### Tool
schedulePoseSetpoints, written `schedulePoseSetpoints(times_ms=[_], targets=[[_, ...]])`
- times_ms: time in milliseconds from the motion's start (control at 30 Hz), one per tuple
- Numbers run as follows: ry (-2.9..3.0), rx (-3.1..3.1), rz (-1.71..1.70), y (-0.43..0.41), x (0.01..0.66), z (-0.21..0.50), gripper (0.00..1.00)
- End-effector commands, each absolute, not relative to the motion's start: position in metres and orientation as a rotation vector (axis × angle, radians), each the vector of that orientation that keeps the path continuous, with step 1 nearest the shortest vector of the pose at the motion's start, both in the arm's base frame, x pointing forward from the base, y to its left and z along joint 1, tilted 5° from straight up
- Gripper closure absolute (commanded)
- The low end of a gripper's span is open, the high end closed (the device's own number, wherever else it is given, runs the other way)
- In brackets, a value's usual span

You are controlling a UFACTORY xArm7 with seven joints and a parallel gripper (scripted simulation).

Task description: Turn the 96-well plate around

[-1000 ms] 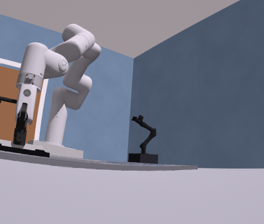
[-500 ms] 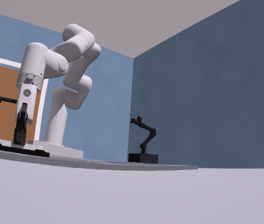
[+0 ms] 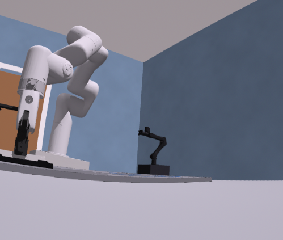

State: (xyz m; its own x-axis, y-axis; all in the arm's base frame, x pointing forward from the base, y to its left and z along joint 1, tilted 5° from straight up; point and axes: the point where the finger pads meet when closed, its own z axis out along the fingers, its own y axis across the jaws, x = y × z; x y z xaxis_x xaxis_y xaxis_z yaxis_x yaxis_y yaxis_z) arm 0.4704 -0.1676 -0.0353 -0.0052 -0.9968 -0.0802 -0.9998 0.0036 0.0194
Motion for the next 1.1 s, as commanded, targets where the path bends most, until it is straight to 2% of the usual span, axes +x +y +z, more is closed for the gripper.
schedulePoseSetpoints(times_ms=[0, 1067], targets=[[2.194, -2.183, 0.103, -0.169, 0.472, -0.034, 1.00], [2.194, -2.183, 0.102, -0.169, 0.472, -0.023, 1.00]])
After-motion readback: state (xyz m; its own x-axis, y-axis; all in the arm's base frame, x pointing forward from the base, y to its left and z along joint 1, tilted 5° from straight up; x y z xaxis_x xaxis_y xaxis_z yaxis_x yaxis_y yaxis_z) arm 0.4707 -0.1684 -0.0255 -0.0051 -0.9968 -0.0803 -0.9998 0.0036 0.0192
